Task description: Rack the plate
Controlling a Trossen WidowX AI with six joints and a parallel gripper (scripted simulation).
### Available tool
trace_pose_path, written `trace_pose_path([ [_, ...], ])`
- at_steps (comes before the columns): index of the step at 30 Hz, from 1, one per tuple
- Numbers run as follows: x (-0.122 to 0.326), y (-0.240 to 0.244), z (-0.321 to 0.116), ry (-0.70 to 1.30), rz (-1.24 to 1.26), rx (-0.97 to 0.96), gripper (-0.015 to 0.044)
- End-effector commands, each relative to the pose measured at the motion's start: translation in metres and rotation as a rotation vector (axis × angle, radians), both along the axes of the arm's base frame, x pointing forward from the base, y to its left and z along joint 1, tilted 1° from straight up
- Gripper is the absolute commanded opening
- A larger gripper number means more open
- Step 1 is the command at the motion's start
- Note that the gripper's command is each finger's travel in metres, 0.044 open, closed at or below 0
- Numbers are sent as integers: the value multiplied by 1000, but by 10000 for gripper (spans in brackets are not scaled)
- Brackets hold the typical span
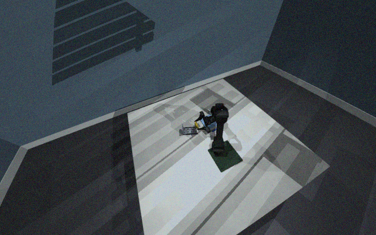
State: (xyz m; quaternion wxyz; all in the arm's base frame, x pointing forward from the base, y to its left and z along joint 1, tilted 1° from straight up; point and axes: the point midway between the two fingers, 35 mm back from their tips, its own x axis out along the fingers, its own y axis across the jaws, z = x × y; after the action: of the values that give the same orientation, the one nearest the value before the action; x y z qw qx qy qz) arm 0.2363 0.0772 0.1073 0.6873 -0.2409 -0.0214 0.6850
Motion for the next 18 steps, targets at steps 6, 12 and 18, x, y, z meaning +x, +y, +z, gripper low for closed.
trace_pose_path([
  [6,1,-8,-4,71,-170,152,0],
  [12,1,-8,-4,71,-170,152,0],
  [18,2,-8,-6,71,-169,151,0],
])
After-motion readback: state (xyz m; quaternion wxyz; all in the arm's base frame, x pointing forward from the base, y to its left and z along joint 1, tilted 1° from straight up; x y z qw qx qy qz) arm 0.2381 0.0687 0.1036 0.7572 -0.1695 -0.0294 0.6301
